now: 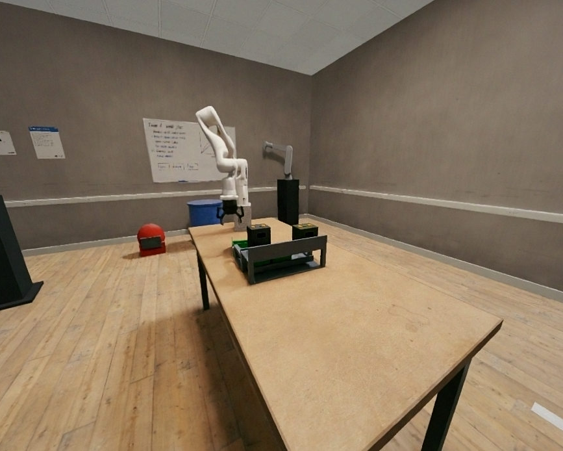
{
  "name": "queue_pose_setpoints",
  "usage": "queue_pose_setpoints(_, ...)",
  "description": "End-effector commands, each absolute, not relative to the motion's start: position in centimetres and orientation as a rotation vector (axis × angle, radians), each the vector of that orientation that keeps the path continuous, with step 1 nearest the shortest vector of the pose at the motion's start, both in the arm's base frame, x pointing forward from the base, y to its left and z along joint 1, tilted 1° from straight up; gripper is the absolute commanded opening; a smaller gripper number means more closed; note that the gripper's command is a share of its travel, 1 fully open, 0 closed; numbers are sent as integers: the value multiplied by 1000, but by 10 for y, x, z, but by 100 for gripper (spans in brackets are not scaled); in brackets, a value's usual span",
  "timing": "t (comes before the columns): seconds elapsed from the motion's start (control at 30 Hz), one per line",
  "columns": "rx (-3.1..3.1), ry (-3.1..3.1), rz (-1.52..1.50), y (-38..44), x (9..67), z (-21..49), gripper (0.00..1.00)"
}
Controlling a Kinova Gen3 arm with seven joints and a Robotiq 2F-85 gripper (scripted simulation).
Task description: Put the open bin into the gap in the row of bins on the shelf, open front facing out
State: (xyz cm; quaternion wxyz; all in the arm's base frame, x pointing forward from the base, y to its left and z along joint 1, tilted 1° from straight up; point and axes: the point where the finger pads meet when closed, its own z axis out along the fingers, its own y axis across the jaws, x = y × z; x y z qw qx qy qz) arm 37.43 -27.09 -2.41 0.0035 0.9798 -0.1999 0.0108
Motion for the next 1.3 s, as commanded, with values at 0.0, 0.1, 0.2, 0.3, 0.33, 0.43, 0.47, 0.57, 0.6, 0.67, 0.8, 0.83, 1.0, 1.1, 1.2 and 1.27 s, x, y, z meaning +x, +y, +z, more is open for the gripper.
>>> queue_pose_setpoints(0.0, 3070, -627, 37, -271, 375, -23, 100)
queue_pose_setpoints(0.1, 3070, -627, 37, -271, 375, -23, 100)
queue_pose_setpoints(0.2, 3070, -626, 37, -271, 375, -20, 100)
queue_pose_setpoints(0.3, 3070, -627, 37, -271, 375, -18, 100)
queue_pose_setpoints(0.33, 3070, -627, 37, -271, 375, -18, 100)
queue_pose_setpoints(0.43, 3070, -627, 37, -271, 375, -18, 100)
queue_pose_setpoints(0.47, 3070, -627, 37, -271, 375, -18, 100)
queue_pose_setpoints(0.57, 3070, -627, 37, -271, 375, -18, 100)
queue_pose_setpoints(0.6, 3070, -627, 37, -271, 375, -18, 100)
queue_pose_setpoints(0.67, 3070, -627, 37, -271, 375, -18, 100)
queue_pose_setpoints(0.8, 3070, -626, 37, -271, 375, -16, 100)
queue_pose_setpoints(0.83, 3070, -626, 37, -271, 375, -16, 100)
queue_pose_setpoints(1.0, 3070, -626, 37, -271, 375, -16, 100)
queue_pose_setpoints(1.1, 3070, -626, 37, -271, 375, -16, 100)
queue_pose_setpoints(1.2, 3070, -626, 37, -271, 375, -16, 100)
queue_pose_setpoints(1.27, 3070, -626, 37, -271, 375, -15, 100)
